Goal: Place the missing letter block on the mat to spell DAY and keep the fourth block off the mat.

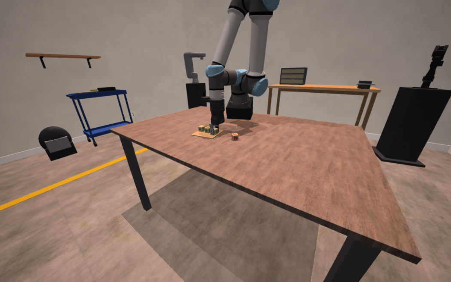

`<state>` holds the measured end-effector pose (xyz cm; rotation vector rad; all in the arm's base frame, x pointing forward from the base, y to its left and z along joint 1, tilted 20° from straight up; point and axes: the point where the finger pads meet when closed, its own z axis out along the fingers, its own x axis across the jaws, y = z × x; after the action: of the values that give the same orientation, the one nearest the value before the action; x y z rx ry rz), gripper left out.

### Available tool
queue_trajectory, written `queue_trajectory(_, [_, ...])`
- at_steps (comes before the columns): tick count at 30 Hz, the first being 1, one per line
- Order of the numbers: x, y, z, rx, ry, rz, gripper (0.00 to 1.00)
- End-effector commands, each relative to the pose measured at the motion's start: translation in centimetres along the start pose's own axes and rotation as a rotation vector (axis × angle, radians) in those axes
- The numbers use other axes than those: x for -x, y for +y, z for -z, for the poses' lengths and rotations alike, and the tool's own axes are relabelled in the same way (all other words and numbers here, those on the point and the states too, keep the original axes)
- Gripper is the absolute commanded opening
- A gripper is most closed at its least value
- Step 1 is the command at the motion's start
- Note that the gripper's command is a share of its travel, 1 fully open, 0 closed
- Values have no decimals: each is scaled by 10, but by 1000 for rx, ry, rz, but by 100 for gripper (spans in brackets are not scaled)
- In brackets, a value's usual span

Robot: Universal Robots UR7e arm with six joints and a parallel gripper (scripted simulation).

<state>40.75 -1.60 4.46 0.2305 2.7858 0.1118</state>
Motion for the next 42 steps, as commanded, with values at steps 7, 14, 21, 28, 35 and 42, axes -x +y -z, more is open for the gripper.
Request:
queue_trajectory(7, [2, -1, 9, -2, -4, 0, 87])
queue_trajectory(14, [2, -1, 22, -2, -5, 0, 87])
queue_trajectory(21, [2, -1, 47, -2, -5, 0, 87])
queue_trajectory(28, [2, -1, 65, -2, -5, 0, 87])
queue_trajectory(35, [2, -1, 85, -2, -5, 0, 87])
queue_trajectory(42, [2, -1, 92, -2, -5, 0, 87])
